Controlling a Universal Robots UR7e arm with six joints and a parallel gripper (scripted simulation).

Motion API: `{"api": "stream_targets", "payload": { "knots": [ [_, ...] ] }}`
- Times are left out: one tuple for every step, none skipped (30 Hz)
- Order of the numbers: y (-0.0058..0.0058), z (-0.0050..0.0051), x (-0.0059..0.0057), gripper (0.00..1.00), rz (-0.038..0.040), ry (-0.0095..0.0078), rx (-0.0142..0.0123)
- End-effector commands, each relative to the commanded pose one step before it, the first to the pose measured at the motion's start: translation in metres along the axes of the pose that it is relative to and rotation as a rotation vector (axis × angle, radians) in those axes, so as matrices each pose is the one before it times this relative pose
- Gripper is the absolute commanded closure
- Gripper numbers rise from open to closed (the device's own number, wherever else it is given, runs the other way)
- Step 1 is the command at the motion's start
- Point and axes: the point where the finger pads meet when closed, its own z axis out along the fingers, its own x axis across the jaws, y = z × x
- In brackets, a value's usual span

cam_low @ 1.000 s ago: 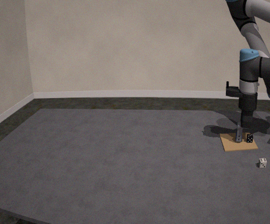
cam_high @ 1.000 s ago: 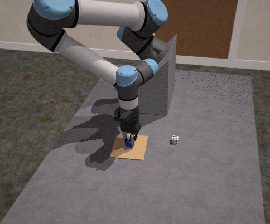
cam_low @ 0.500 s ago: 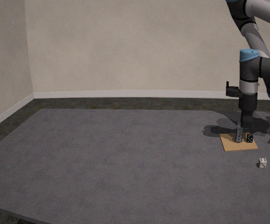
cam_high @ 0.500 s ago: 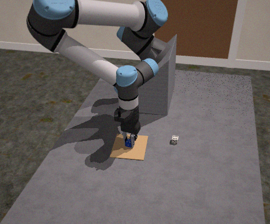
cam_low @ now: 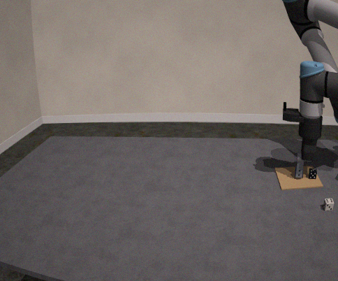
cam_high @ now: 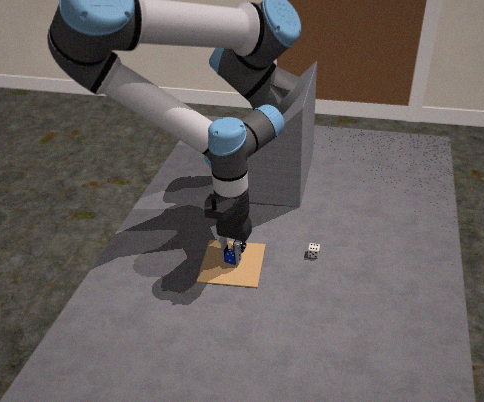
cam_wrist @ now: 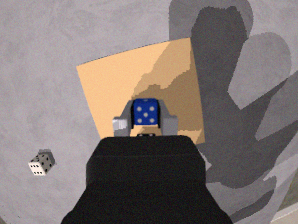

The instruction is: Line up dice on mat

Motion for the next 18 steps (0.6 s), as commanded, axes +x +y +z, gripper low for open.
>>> {"api": "stream_targets", "payload": {
  "knots": [
    [-0.00042,0.00001,-0.00116,0.51,-0.00250,-0.00063,0.00104],
    [0.00001,0.00008,-0.00001,0.51,0.00000,0.00000,-0.00005],
    [0.00001,0.00014,-0.00001,0.51,0.00001,-0.00001,-0.00009],
    [0.00002,0.00022,-0.00001,0.51,0.00002,-0.00001,-0.00013],
    [0.00002,0.00029,-0.00001,0.51,0.00004,-0.00001,-0.00017],
    [-0.00007,0.00028,0.00009,0.51,0.00029,0.00006,0.00002],
    [-0.00010,0.00032,0.00013,0.51,0.00035,0.00008,0.00002],
    [-0.00008,0.00037,0.00012,0.51,0.00032,0.00005,-0.00009],
    [-0.00009,0.00041,0.00013,0.51,0.00045,0.00005,-0.00010],
    [-0.00006,0.00043,0.00014,0.51,0.00044,0.00005,-0.00014],
    [-0.00004,0.00038,0.00008,0.51,0.00025,0.00002,-0.00007],
    [-0.00001,0.00031,0.00000,0.51,0.00002,-0.00001,0.00002],
    [0.00004,0.00030,-0.00001,0.51,-0.00005,-0.00002,-0.00004],
    [0.00000,0.00000,0.00000,0.51,0.00000,0.00000,0.00000],
    [0.00000,0.00000,0.00000,0.51,0.00000,0.00000,0.00000],
    [0.00052,0.00019,-0.00015,0.51,-0.00081,-0.00015,-0.00059],
    [0.00004,0.00021,-0.00006,0.51,-0.00019,-0.00005,0.00003],
    [0.00001,0.00019,-0.00005,0.51,-0.00013,-0.00003,0.00007]
  ]
}}
